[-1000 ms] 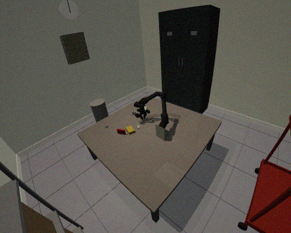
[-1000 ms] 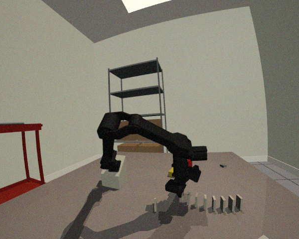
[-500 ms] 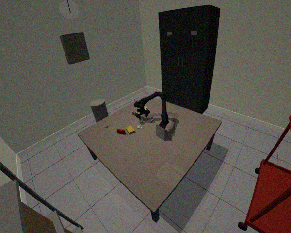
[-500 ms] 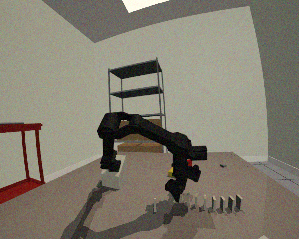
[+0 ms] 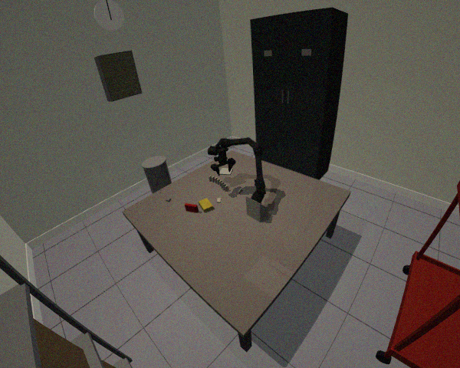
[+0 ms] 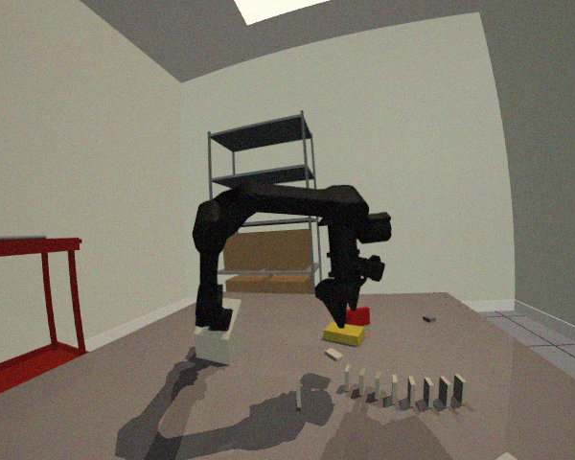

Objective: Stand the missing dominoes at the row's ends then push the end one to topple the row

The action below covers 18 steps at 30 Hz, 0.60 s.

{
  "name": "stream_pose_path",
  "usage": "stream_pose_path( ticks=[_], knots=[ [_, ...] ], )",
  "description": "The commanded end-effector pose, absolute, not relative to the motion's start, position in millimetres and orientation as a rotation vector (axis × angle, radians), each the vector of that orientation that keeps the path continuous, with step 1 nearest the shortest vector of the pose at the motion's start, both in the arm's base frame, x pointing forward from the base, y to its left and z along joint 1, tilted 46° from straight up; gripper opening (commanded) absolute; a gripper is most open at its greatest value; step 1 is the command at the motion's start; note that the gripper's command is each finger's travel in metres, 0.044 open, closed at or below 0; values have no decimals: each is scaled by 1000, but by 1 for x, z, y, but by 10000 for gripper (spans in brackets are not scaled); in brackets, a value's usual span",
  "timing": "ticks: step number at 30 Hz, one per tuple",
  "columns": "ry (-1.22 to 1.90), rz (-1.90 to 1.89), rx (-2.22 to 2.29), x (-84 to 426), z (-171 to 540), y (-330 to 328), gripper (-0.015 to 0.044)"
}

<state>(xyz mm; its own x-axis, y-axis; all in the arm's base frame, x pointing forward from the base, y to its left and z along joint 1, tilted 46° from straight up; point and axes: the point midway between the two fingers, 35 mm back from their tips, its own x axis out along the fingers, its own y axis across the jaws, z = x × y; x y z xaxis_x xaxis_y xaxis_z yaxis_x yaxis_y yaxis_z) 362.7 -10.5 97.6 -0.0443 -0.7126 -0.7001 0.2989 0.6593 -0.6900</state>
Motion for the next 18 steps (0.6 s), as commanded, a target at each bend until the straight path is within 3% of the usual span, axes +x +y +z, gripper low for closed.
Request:
stream_pose_path(
  ticks=[1, 9, 18],
  knots=[
    [1400, -874, -356, 360, 94, -13, 440],
    [1164, -1153, -13, 334, -26, 6, 440],
    [1133, -1181, 17, 331, -36, 7, 440]
  ],
)
